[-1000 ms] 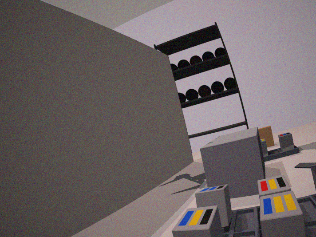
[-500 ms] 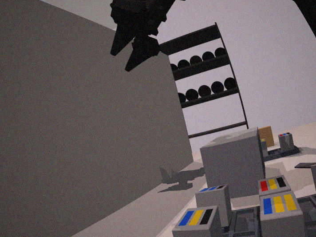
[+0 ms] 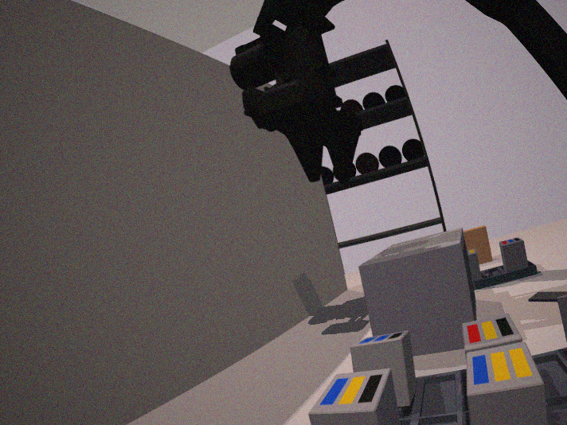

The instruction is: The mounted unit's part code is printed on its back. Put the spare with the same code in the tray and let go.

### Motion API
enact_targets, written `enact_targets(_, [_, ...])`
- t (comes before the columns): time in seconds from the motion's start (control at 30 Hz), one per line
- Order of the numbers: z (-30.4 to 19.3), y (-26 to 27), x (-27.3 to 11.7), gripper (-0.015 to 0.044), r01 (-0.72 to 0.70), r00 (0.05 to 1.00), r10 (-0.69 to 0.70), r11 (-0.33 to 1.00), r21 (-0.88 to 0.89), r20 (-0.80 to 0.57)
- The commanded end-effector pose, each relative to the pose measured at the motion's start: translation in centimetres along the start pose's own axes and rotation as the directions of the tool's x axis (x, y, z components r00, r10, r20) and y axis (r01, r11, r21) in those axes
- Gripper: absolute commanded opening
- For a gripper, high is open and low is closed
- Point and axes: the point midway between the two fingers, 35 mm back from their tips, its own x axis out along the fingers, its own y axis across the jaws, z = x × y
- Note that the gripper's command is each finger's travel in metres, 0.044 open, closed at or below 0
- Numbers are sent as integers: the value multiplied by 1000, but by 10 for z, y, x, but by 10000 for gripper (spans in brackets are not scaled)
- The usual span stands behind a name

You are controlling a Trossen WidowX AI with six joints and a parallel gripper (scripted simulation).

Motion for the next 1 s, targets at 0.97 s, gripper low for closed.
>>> enact_targets(0.97, [-79,140,47,440,-49,997,1,745,-666,-73])
